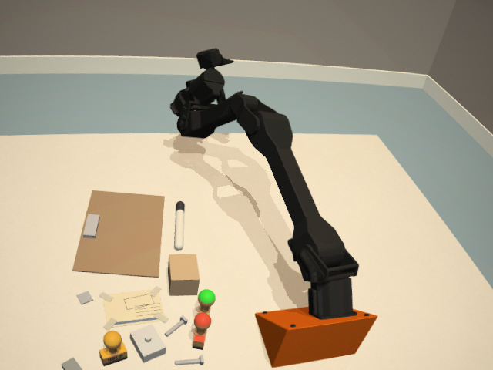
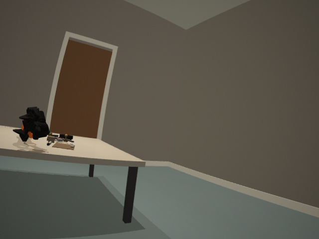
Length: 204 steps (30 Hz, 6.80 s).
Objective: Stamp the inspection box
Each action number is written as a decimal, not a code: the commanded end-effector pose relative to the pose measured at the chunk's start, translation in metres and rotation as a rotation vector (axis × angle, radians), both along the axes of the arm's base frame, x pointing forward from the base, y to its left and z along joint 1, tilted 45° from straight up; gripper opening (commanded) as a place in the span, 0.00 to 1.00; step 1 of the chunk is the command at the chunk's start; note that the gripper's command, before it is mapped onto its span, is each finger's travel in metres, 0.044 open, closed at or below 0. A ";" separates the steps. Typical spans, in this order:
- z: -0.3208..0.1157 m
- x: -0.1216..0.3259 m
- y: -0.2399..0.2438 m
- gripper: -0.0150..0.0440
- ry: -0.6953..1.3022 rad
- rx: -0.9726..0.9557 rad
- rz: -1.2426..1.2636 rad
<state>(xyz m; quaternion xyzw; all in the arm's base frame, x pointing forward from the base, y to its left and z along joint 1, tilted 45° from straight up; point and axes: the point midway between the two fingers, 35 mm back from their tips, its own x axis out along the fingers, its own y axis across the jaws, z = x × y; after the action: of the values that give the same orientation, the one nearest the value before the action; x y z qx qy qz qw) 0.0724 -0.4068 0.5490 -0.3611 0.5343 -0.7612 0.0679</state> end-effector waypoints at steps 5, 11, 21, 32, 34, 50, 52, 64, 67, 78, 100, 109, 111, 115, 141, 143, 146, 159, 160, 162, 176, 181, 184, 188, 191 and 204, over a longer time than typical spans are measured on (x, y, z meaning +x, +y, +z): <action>-0.011 0.053 -0.010 0.71 0.036 0.054 0.173; -0.045 0.148 -0.010 0.64 0.079 0.164 0.473; -0.134 0.290 0.049 0.64 0.112 0.417 0.938; -0.259 0.371 0.181 0.64 0.126 0.807 1.300; -0.282 0.374 0.209 0.64 0.131 0.888 1.340; -0.433 0.262 0.398 0.64 0.273 1.499 1.287; -0.443 0.232 0.411 0.64 0.310 1.548 1.230; -0.451 0.128 0.422 0.64 0.453 1.590 1.008; -0.452 0.128 0.422 0.64 0.453 1.590 1.008; -0.464 0.131 0.411 0.64 0.452 1.593 1.010; -0.489 0.134 0.386 0.64 0.452 1.592 1.011; -0.499 0.134 0.375 0.64 0.453 1.589 1.010; -0.501 0.134 0.373 0.64 0.453 1.588 1.009; -0.504 0.133 0.369 0.64 0.453 1.586 1.008; -0.500 0.134 0.375 0.25 0.447 1.592 1.008; -0.499 0.134 0.376 0.25 0.447 1.592 1.008; -0.498 0.134 0.377 0.25 0.447 1.592 1.009; -0.494 0.134 0.381 0.25 0.447 1.594 1.009; -0.494 0.134 0.382 0.25 0.447 1.594 1.009; -0.493 0.134 0.383 0.25 0.447 1.595 1.009; -0.489 0.134 0.387 0.25 0.447 1.596 1.009; -0.487 0.134 0.389 0.25 0.447 1.597 1.009; -0.486 0.134 0.390 0.25 0.447 1.597 1.009; -0.485 0.134 0.392 0.25 0.447 1.597 1.009; -0.484 0.134 0.393 0.25 0.447 1.598 1.009; -0.480 0.134 0.397 0.25 0.447 1.598 1.009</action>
<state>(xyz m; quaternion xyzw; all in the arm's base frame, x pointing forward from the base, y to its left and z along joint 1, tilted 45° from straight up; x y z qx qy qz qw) 0.2061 -0.0118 0.0684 -0.5334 0.6767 0.0310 0.5066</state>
